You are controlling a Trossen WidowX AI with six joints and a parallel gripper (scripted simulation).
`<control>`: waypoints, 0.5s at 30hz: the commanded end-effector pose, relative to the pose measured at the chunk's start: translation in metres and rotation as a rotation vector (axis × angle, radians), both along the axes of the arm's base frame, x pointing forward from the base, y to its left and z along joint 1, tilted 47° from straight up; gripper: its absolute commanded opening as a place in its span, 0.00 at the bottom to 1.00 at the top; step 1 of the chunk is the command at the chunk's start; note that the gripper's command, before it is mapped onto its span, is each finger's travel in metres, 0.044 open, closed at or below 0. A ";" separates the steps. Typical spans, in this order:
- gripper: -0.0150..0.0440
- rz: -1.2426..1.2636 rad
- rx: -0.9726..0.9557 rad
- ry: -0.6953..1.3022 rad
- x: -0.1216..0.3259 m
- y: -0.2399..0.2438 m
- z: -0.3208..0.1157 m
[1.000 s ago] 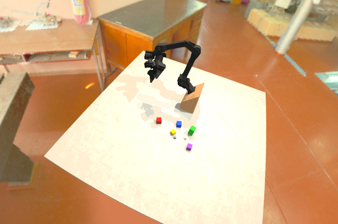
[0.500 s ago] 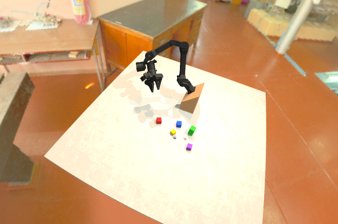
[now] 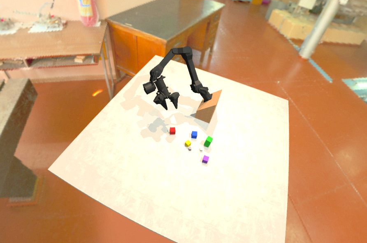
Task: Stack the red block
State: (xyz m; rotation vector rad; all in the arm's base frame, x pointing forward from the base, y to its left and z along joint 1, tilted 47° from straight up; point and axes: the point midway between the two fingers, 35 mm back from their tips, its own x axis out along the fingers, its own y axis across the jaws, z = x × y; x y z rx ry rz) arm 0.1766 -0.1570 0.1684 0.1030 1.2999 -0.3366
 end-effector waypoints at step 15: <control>1.00 0.307 -0.376 0.500 0.063 0.004 -0.050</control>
